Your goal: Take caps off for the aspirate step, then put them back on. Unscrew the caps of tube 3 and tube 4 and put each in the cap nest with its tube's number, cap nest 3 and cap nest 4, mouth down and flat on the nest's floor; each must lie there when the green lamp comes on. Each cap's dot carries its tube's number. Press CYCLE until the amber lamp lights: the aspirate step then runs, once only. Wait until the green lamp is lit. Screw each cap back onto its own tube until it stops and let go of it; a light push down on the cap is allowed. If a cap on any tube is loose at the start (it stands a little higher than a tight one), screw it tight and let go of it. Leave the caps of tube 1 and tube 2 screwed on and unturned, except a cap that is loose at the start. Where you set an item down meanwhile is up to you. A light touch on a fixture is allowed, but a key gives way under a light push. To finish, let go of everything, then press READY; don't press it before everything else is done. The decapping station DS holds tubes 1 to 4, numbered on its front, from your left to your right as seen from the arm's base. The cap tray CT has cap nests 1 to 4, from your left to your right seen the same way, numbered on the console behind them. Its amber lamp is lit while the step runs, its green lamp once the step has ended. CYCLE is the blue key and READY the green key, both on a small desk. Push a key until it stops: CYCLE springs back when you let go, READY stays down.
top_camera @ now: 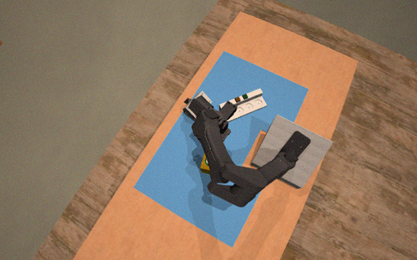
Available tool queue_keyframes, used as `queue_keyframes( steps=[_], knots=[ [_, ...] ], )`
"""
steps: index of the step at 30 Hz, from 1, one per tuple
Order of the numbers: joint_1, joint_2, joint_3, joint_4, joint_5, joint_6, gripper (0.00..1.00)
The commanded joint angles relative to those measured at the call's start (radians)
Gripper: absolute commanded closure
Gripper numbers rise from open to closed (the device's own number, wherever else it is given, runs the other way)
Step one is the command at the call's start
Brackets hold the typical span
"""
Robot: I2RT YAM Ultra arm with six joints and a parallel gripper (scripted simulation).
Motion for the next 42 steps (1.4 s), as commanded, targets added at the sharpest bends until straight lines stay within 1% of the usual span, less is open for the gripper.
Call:
queue_keyframes(
  steps=[1, 7, 8, 22, 31, 33, 42],
  knots=[
    [-0.005, -0.004, 0.007, 0.0, 0.0, 0.172, 0.51],
    [-0.005, -0.003, 0.009, -0.002, 0.0, 0.172, 0.51],
    [-0.005, -0.003, 0.009, -0.002, 0.0, 0.172, 1.0],
    [-0.005, -0.004, 0.008, -0.001, 0.0, 0.172, 1.0],
    [-0.005, -0.004, 0.009, -0.002, 0.0, -0.278, 1.0],
    [-0.005, -0.004, 0.009, -0.002, 0.0, -0.278, 1.0],
    [-0.005, -0.004, 0.009, -0.002, 0.0, -0.729, 1.0]
  ],
)
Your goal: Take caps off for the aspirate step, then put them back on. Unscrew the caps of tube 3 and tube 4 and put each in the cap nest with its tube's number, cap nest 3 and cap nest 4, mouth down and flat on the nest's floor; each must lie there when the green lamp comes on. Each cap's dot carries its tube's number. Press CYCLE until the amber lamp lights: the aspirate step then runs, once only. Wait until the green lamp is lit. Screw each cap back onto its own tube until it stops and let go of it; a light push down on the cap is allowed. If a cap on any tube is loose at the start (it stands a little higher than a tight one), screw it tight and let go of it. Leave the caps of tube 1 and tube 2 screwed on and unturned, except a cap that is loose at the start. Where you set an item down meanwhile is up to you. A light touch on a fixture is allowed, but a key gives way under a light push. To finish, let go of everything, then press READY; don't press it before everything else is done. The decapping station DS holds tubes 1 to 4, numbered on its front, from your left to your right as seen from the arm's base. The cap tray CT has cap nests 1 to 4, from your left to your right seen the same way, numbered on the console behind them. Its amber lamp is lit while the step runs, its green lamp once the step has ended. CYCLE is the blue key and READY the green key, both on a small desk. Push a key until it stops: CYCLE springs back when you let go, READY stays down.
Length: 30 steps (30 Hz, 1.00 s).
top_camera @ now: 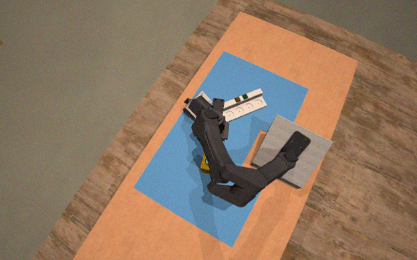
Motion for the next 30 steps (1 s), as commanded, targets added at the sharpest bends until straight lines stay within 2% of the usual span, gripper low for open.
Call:
queue_keyframes(
  steps=[1, 6, 8, 23, 25, 30],
  knots=[
    [-0.006, -0.003, 0.006, 0.0, 0.0, -0.255, 1.0],
    [-0.006, -0.003, 0.007, -0.001, 0.0, -0.505, 1.0],
    [-0.006, -0.003, 0.007, -0.001, 0.0, -0.505, 1.0],
    [-0.006, -0.004, 0.007, -0.002, 0.0, -1.256, 1.0],
    [-0.006, -0.004, 0.007, -0.002, 0.0, -1.256, 1.0],
    [-0.007, -0.004, 0.008, -0.003, 0.0, -1.506, 1.0]
  ],
)
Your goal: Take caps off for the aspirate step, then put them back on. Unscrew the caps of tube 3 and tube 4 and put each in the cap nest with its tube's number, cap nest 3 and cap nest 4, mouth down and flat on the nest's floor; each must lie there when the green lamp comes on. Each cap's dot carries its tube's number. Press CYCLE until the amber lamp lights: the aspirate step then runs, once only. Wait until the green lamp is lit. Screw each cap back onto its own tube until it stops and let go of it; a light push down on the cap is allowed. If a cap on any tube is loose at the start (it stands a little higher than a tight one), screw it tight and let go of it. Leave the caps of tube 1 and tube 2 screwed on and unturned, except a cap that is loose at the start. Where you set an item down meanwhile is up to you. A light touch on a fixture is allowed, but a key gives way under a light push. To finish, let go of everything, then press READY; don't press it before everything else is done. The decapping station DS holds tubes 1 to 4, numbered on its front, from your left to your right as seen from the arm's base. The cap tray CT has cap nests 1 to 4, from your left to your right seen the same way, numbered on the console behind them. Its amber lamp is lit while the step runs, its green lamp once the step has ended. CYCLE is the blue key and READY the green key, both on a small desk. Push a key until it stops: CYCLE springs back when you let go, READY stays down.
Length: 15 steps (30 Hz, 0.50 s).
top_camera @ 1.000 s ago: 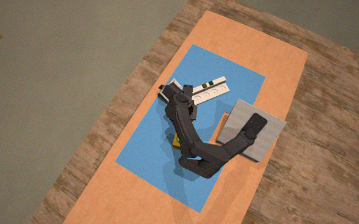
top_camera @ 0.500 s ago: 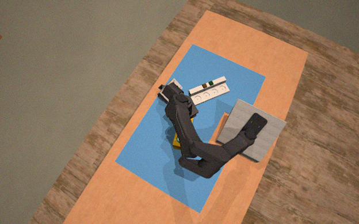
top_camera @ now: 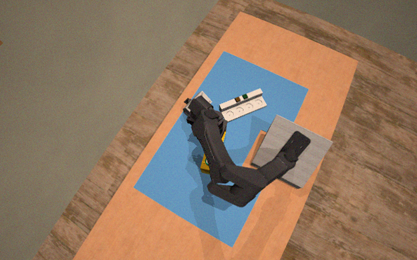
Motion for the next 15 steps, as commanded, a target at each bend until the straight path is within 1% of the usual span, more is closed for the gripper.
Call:
queue_keyframes(
  steps=[1, 10, 12, 15],
  knots=[
    [-0.007, -0.004, 0.006, 0.001, -0.001, -0.242, 1.0],
    [-0.007, -0.004, 0.006, 0.0, -0.001, -0.692, 1.0],
    [-0.007, -0.004, 0.006, 0.0, -0.001, -0.692, 1.0],
    [-0.007, -0.004, 0.006, 0.0, -0.001, -0.843, 1.0]
  ],
)
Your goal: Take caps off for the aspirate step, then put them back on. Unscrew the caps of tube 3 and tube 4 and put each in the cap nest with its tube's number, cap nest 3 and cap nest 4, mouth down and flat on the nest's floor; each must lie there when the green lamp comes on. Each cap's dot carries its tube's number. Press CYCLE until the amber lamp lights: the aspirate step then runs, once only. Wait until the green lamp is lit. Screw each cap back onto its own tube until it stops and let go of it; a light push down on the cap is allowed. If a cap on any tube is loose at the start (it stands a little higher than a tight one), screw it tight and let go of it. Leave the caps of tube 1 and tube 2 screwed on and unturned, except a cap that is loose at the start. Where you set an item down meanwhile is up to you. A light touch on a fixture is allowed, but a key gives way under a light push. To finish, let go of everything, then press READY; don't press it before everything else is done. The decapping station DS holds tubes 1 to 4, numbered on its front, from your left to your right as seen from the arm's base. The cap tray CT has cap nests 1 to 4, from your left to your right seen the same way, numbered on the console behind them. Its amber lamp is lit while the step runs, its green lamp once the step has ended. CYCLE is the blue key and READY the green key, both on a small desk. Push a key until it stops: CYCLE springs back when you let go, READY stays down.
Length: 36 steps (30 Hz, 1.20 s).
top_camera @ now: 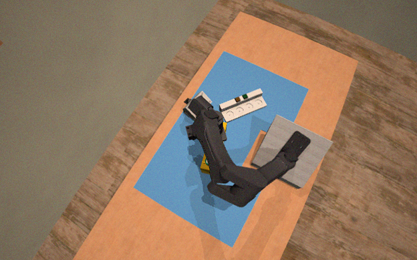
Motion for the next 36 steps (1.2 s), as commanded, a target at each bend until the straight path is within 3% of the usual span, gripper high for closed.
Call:
queue_keyframes(
  steps=[1, 7, 16, 17, 27, 29, 31, 34, 36],
  knots=[
    [-0.007, -0.004, 0.005, 0.002, -0.001, -0.228, 1.0],
    [-0.007, -0.004, 0.005, 0.001, -0.001, -0.5, 1.0],
    [-0.007, -0.004, 0.005, 0.001, -0.001, -0.5, 1.0],
    [-0.008, -0.004, 0.005, 0.001, -0.001, -0.5, 0.51],
    [-0.007, -0.004, 0.005, 0.002, -0.001, -0.5, 0.51],
    [-0.01, -0.004, 0.008, -0.004, -0.001, -0.337, 0.51],
    [-0.01, -0.004, 0.008, -0.004, -0.001, -0.337, 0.51],
    [-0.014, -0.005, 0.012, -0.012, 0.0, -0.092, 0.51],
    [-0.015, -0.005, 0.013, -0.015, 0.001, -0.01, 0.51]
  ],
)
